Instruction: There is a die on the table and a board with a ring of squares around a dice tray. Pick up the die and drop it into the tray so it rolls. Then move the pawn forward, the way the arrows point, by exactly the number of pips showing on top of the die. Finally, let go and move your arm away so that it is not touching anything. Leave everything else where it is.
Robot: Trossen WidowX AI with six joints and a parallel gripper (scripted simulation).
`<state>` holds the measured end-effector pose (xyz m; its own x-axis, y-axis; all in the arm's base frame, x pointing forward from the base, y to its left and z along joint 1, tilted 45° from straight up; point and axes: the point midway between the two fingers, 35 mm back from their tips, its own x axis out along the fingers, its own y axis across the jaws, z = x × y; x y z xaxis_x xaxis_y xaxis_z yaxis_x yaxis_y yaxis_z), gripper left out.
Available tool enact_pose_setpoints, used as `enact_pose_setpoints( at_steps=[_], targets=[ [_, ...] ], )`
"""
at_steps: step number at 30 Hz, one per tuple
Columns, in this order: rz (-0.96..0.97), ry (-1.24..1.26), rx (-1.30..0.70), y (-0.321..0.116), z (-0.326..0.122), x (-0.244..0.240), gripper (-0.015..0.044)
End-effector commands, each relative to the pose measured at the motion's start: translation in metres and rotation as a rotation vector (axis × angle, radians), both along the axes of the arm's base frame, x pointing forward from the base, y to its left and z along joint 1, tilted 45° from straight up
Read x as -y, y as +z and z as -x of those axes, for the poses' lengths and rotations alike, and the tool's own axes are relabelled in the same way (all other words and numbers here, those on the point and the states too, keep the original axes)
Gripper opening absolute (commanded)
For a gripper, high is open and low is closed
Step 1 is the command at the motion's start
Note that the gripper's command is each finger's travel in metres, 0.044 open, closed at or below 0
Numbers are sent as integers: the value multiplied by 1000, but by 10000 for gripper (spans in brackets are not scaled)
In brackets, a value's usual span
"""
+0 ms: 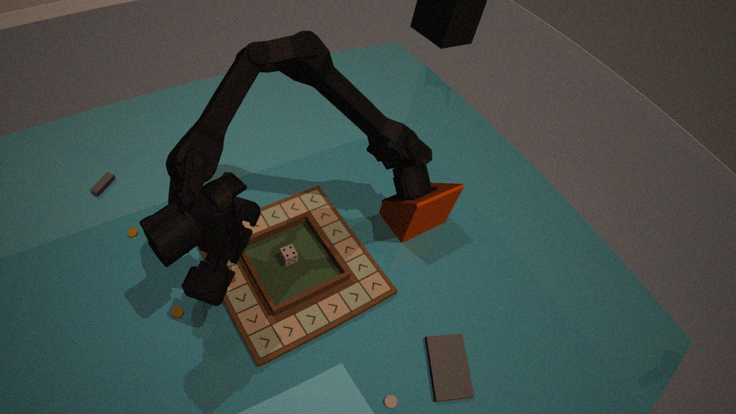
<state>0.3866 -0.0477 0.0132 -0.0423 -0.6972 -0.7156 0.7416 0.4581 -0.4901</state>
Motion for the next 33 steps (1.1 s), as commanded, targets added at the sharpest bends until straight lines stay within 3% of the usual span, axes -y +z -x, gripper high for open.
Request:
enact_pose_setpoints(
  at_steps=[1, 9, 14, 24, 33],
  targets=[
    [6, 6, -3, -5, 0, 4, 200],
    [7, 6, -3, -12, 2, 12, 200],
    [7, 6, -3, -12, 2, 12, 69],
    [7, 6, -3, -12, 2, 12, 2],
    [1, 7, -3, 10, -6, -13, 0]
  ],
)
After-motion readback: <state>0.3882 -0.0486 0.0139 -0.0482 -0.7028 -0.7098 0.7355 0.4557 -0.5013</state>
